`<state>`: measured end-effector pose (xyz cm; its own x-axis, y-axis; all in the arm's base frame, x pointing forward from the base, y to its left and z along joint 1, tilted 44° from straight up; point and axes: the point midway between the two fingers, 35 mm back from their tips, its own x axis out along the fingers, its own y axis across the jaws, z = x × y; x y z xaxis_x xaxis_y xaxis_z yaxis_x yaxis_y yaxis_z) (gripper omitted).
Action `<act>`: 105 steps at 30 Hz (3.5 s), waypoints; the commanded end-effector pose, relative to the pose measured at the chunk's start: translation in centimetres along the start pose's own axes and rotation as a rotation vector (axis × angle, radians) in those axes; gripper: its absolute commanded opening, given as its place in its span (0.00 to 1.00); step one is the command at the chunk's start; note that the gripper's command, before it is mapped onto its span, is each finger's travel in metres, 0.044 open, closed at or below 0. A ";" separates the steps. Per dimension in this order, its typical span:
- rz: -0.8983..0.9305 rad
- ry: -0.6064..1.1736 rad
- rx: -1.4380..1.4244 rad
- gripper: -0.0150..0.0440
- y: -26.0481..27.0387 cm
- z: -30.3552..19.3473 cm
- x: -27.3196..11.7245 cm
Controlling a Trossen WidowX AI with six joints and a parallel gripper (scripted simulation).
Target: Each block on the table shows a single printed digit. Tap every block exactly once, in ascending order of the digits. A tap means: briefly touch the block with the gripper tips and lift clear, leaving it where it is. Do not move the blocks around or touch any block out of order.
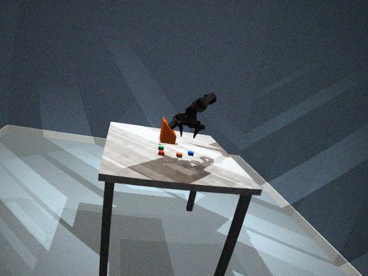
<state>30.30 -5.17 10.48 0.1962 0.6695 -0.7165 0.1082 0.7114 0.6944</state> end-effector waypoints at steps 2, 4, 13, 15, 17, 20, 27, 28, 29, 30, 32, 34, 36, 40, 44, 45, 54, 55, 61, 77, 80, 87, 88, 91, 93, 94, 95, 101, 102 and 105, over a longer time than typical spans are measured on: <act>-0.001 0.002 -0.001 0.93 -3.3 1.5 0.2; -0.001 0.002 -0.001 0.93 -3.3 1.5 0.2; -0.001 0.002 -0.001 0.93 -3.3 1.5 0.2; -0.001 0.002 -0.001 0.93 -3.3 1.5 0.2; -0.001 0.002 -0.001 0.93 -3.3 1.5 0.2; -0.001 0.002 -0.001 0.93 -3.3 1.5 0.2; -0.007 0.000 0.008 0.93 -4.6 1.8 0.1; -0.012 -0.001 0.015 0.93 -5.6 2.0 0.1; -0.017 -0.001 0.022 0.93 -6.9 2.2 0.0; -0.020 -0.002 0.028 0.93 -8.4 2.3 0.0; -0.020 -0.001 0.025 0.93 -11.2 2.5 0.0; -0.014 0.000 0.011 0.93 -13.4 2.6 0.0; -0.009 0.000 0.001 0.93 -14.7 2.6 0.0; -0.007 0.001 -0.003 0.93 -15.1 2.5 0.0; -0.007 0.001 -0.003 0.93 -15.1 2.5 0.0; -0.007 0.001 -0.003 0.93 -15.1 2.5 0.0; -0.007 0.001 -0.003 0.93 -15.1 2.5 0.0; -0.007 0.001 -0.003 0.93 -15.1 2.5 0.0; -0.008 0.000 -0.003 0.84 -15.2 2.7 1.4; -0.004 0.000 -0.003 0.29 -15.1 2.5 8.2; -0.004 0.000 -0.003 0.29 -15.1 2.5 8.2; -0.004 0.000 -0.003 0.29 -15.1 2.6 8.4; -0.004 0.000 -0.003 0.29 -15.1 2.6 8.6; -0.004 0.000 -0.003 0.29 -15.1 2.6 9.0; -0.004 0.000 -0.003 0.29 -15.1 2.6 9.4; -0.004 0.000 -0.003 0.29 -15.1 2.6 9.5; -0.004 -0.001 -0.003 0.29 -15.1 2.6 9.7; -0.003 -0.001 -0.003 0.29 -15.1 2.6 10.6; -0.003 -0.001 -0.003 0.29 -15.1 2.6 10.8; -0.002 -0.001 -0.003 0.29 -15.1 2.5 11.2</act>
<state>33.64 -9.59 -7.11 0.2054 0.6587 -0.7238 0.0929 0.7231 0.6844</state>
